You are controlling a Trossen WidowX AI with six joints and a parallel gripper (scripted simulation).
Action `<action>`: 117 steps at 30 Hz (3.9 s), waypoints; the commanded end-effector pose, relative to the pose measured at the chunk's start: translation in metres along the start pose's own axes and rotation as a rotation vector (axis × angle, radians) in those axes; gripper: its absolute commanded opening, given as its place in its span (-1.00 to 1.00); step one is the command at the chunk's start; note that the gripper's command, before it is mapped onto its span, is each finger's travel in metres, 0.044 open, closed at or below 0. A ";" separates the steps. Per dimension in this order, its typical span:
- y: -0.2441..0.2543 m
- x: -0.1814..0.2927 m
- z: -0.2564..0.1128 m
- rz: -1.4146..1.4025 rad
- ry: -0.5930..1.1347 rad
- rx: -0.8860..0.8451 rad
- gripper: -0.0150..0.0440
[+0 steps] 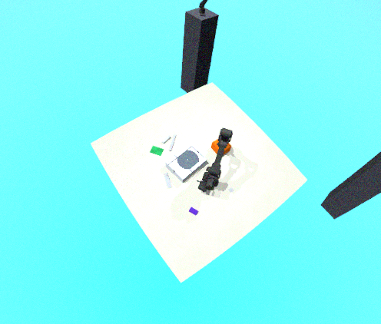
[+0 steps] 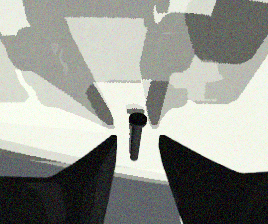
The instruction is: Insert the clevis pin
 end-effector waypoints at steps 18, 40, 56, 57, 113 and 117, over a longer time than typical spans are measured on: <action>-0.001 -0.003 0.011 0.010 0.020 -0.013 0.05; -0.001 -0.003 0.011 0.010 0.020 -0.013 -0.39; 0.000 0.000 0.003 0.008 0.019 -0.011 -0.49; 0.000 0.001 -0.001 0.007 0.018 -0.011 -0.49; 0.040 0.095 -0.035 1.188 -0.084 -0.107 -0.49; 0.045 0.103 -0.034 1.325 -0.092 -0.123 -0.49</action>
Point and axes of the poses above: the point midway between the two fingers, 35 mm back from their tips, its own z axis out along the fingers, its own y axis across the jaws, x = y × z, the point moved 10 cm from there along -z, back along the fingers, and after that the axes turned 14 degrees about -z, right-handed, at the moved point
